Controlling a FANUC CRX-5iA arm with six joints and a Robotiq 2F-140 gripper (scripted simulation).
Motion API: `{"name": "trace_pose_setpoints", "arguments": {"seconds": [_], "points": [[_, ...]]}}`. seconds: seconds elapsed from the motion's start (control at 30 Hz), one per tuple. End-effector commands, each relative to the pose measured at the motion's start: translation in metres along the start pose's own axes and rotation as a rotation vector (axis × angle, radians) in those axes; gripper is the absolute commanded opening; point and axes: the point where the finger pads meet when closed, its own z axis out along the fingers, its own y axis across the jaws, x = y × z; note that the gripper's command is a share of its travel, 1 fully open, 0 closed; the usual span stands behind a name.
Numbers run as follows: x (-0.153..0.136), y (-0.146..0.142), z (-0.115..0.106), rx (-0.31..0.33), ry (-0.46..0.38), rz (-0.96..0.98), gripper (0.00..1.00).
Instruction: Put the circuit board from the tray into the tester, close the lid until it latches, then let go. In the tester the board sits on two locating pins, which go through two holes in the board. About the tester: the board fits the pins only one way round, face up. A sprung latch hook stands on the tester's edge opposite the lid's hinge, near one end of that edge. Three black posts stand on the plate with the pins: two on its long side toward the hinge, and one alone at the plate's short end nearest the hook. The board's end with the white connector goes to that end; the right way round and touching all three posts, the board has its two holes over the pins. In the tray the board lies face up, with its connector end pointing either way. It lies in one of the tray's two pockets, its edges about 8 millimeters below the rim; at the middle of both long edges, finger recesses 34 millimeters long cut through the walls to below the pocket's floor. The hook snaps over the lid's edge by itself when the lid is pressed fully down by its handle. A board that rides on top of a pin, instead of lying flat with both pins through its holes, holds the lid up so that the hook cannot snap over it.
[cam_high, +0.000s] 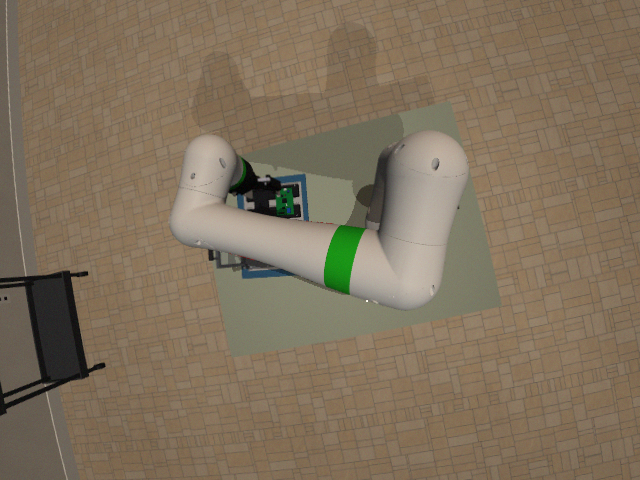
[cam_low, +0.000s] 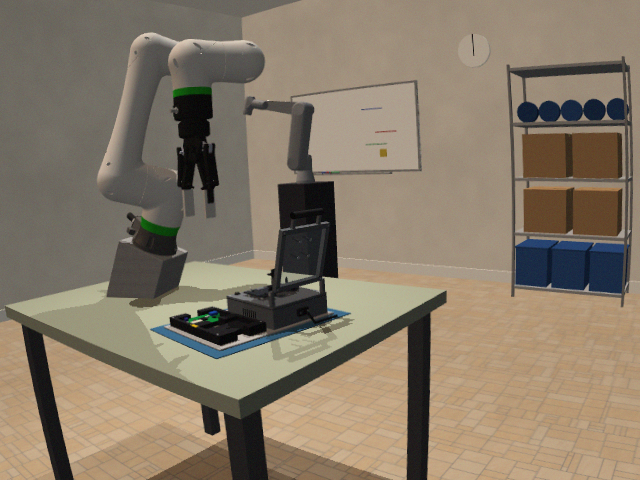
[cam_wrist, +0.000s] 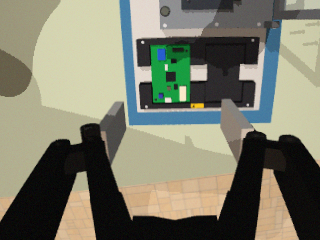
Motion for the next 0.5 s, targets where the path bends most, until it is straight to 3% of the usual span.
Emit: {"name": "trace_pose_setpoints", "arguments": {"seconds": [0.0, 0.27, 0.33, 0.47], "points": [[0.006, 0.003, 0.024, -0.001, -0.001, 0.001, 0.58], [0.022, 0.008, 0.083, -0.001, -0.001, 0.001, 0.58], [0.022, 0.008, 0.083, -0.001, -0.001, 0.001, 0.58], [0.029, 0.010, 0.109, -0.001, -0.001, 0.001, 0.58]]}}
